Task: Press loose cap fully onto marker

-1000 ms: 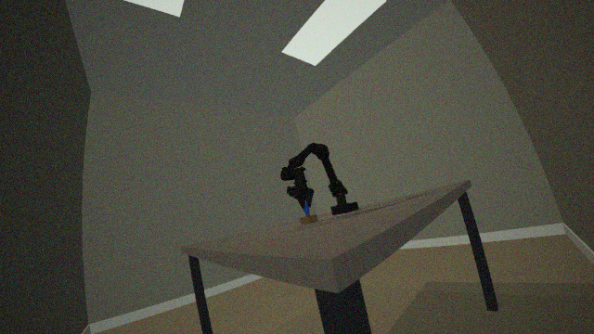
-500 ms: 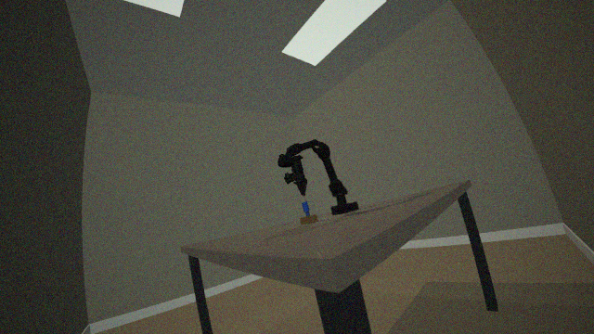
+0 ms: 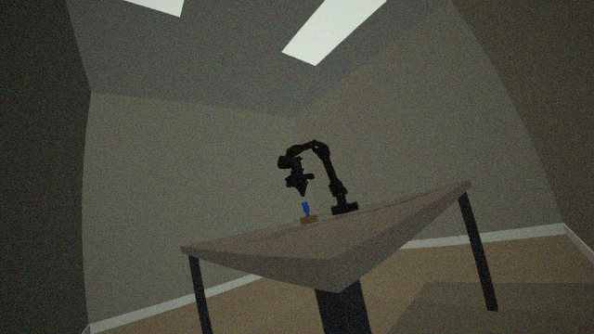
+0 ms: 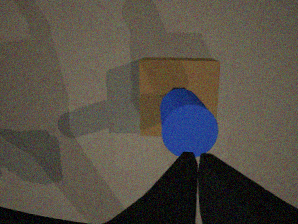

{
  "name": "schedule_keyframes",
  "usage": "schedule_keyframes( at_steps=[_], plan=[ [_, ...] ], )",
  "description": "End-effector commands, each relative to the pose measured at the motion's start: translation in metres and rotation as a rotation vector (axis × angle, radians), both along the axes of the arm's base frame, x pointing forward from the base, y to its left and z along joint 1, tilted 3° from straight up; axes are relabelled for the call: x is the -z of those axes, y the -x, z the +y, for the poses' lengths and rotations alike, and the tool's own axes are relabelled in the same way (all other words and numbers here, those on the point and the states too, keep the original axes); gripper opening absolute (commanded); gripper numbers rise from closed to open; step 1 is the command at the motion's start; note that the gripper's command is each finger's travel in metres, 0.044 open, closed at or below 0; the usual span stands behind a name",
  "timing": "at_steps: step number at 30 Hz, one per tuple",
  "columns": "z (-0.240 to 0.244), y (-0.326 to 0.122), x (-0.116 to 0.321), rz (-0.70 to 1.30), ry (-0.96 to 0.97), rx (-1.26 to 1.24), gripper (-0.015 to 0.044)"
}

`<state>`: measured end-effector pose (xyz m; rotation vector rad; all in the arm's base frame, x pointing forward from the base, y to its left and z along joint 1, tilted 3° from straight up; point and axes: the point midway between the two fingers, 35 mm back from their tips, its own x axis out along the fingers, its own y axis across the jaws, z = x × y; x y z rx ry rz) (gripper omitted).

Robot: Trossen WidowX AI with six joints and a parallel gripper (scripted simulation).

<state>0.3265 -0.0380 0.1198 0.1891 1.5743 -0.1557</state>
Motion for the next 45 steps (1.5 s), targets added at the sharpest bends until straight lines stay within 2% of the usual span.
schedule_keyframes(
  at_steps=[1, 35, 42, 45],
  plan=[
    [0.0, 0.0, 0.001, -0.002, -0.002, -0.056, 0.0],
    [0.001, -0.001, 0.042, -0.002, -0.002, -0.056, 0.0],
    [0.0, -0.002, 0.033, -0.011, 0.001, -0.052, 0.0],
    [-0.001, -0.005, 0.004, -0.012, 0.001, -0.052, 0.0]
  ],
)
